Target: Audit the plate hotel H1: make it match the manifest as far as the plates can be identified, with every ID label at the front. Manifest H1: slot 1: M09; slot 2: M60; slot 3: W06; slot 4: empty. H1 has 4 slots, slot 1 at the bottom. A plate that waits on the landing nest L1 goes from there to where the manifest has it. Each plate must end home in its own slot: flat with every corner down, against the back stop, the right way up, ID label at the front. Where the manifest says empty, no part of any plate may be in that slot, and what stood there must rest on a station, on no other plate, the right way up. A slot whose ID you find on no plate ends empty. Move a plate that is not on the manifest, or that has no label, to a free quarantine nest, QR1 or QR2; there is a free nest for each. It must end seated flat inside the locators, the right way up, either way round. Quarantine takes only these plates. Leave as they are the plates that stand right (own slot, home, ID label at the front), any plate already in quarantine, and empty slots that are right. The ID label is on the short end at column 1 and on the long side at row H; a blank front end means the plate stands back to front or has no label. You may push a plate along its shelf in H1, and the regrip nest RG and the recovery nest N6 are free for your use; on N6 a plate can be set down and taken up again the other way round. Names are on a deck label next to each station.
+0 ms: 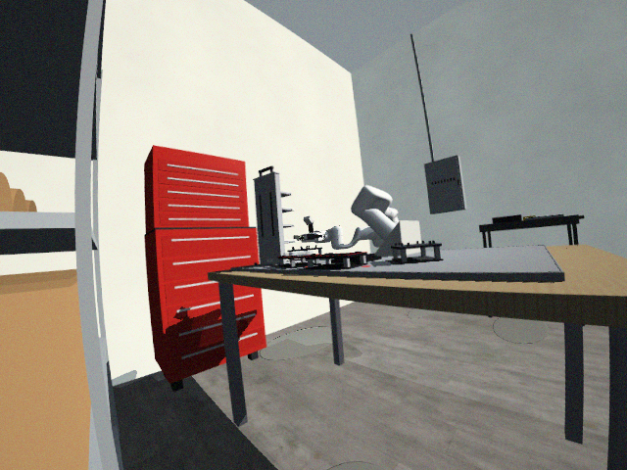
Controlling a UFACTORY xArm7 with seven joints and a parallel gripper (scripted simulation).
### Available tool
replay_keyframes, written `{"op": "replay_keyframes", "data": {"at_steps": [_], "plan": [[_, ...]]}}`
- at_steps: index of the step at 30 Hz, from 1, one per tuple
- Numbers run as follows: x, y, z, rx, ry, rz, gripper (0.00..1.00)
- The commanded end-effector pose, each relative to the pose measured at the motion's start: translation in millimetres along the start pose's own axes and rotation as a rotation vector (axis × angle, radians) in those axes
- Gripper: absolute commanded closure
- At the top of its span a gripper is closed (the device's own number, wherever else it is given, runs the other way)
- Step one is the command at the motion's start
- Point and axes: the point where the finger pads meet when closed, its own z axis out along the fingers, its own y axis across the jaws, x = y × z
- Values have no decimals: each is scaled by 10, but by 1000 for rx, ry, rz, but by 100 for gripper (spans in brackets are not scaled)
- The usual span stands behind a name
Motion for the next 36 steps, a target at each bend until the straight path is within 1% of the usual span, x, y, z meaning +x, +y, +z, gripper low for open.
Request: {"op": "replay_keyframes", "data": {"at_steps": [1,9,21,23,36], "plan": [[7,1,9,0,-1,-2,0],[7,1,9,0,-1,-2,0],[7,1,209,0,-1,-2,0],[7,1,209,0,-1,-2,0],[8,1,425,0,0,-2,0]]}}
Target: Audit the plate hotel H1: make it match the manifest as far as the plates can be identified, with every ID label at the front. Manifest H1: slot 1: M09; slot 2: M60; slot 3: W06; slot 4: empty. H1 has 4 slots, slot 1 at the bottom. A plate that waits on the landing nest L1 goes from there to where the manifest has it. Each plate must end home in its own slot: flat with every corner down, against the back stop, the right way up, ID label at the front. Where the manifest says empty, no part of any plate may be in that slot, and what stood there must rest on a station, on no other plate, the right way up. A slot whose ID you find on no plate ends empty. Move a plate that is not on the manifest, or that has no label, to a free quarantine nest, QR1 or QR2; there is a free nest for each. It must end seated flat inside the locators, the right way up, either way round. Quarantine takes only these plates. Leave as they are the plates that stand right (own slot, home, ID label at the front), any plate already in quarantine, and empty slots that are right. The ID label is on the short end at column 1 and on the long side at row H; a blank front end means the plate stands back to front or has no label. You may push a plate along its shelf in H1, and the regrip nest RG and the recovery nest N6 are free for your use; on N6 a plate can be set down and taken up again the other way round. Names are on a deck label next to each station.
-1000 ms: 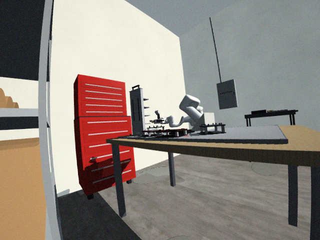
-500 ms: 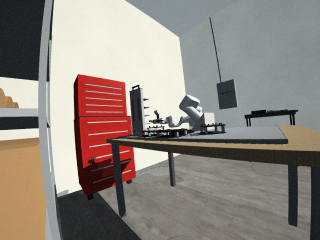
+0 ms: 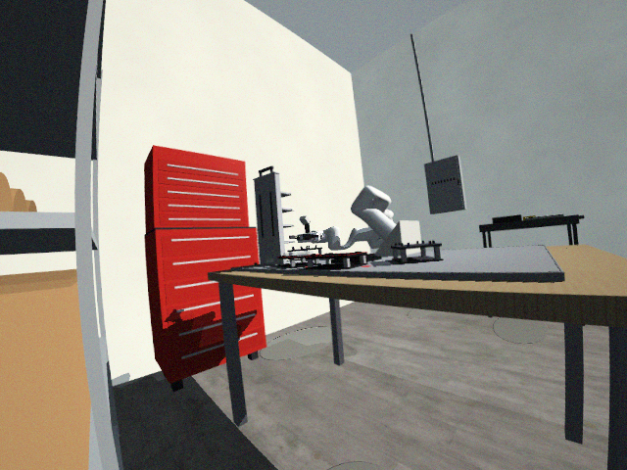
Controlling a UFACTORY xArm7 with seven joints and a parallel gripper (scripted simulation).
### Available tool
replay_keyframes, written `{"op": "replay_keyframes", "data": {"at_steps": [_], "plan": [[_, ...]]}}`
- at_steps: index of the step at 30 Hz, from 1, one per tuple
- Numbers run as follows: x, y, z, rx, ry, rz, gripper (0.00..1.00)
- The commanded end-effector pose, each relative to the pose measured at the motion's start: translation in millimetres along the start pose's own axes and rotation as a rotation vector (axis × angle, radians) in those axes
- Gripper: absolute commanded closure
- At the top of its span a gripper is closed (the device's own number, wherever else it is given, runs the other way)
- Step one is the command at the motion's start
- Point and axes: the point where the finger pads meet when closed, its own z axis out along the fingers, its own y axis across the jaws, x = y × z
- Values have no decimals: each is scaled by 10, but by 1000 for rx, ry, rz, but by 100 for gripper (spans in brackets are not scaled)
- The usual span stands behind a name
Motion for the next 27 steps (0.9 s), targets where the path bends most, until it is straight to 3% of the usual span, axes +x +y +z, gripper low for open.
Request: {"op": "replay_keyframes", "data": {"at_steps": [1,19,27], "plan": [[8,0,82,1,0,-2,0],[9,0,349,1,0,-2,0],[9,0,349,1,0,-2,0]]}}
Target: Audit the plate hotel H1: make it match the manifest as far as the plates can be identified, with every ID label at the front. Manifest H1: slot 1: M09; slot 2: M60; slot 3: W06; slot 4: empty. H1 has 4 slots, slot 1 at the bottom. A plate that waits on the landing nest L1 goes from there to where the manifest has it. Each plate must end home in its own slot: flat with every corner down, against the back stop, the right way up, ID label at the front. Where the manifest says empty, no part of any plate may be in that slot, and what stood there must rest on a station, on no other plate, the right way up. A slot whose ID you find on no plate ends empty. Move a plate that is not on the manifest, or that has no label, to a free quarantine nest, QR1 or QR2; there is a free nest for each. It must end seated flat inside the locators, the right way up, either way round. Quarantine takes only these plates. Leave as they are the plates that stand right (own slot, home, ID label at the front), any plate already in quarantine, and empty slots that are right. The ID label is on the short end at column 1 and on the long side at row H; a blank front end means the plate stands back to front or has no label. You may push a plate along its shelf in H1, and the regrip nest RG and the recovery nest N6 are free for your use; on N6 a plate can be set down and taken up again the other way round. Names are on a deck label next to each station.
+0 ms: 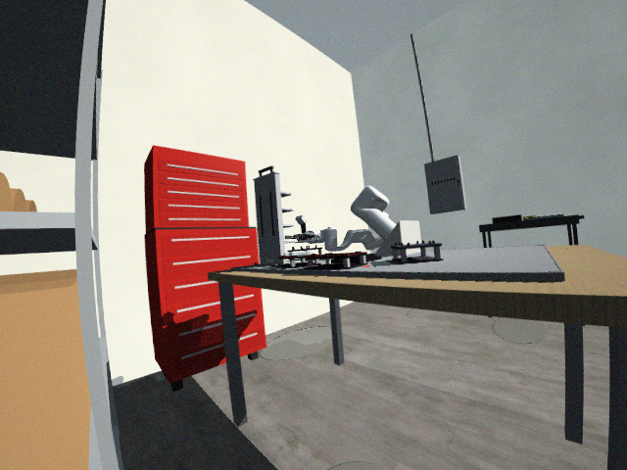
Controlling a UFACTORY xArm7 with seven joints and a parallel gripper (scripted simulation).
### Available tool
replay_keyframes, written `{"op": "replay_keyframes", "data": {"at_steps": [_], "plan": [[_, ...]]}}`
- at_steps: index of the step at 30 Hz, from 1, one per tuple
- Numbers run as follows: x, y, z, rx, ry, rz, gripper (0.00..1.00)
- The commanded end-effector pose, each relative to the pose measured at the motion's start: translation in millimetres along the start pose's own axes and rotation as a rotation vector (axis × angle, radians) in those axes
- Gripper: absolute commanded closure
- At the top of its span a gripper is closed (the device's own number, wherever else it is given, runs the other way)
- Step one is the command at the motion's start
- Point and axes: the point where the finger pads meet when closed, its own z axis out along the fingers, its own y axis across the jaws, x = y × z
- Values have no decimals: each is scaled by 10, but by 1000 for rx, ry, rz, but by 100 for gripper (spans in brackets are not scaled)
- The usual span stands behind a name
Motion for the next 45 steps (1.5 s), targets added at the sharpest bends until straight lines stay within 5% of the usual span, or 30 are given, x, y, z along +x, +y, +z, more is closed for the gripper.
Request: {"op": "replay_keyframes", "data": {"at_steps": [1,45], "plan": [[11,-3,5,1,0,-2,0],[12,-3,252,1,0,-2,0]]}}
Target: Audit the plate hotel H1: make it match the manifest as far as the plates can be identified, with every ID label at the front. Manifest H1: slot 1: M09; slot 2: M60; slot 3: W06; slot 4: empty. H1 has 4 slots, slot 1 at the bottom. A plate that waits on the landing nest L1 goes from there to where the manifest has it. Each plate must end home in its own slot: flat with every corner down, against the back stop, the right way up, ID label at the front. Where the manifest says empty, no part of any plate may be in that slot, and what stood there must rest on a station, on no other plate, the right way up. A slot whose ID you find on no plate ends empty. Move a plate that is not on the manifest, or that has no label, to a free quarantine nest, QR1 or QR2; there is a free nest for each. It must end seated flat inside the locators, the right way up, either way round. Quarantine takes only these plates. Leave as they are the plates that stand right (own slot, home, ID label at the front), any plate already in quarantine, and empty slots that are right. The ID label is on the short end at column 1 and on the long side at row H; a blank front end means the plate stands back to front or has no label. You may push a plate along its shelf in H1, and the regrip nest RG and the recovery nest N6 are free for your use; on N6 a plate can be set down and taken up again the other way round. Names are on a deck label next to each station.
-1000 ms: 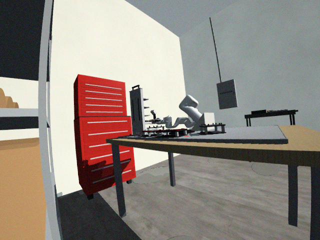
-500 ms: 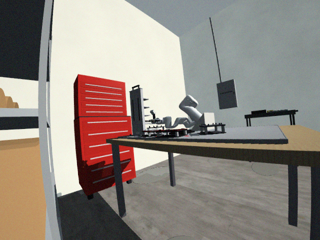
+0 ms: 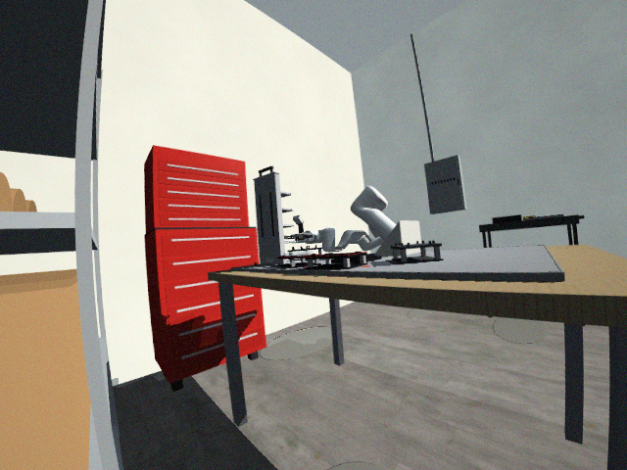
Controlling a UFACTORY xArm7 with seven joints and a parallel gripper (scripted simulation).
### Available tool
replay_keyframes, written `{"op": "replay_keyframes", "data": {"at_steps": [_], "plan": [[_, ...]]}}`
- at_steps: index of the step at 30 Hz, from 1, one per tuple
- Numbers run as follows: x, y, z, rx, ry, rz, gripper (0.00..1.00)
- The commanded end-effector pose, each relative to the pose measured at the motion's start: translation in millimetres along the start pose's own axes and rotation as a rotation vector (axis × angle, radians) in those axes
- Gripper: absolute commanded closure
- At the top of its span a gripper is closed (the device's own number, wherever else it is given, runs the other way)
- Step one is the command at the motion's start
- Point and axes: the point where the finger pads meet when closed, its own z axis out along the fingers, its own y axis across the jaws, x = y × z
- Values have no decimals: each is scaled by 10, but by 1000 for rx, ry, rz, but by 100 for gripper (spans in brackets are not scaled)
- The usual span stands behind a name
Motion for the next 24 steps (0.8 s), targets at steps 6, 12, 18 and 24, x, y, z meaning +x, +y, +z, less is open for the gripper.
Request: {"op": "replay_keyframes", "data": {"at_steps": [6,12,18,24], "plan": [[11,-2,54,1,0,-2,0],[11,-2,66,1,0,-2,0],[12,-2,67,0,0,-2,0],[11,-2,67,0,0,-2,0]]}}
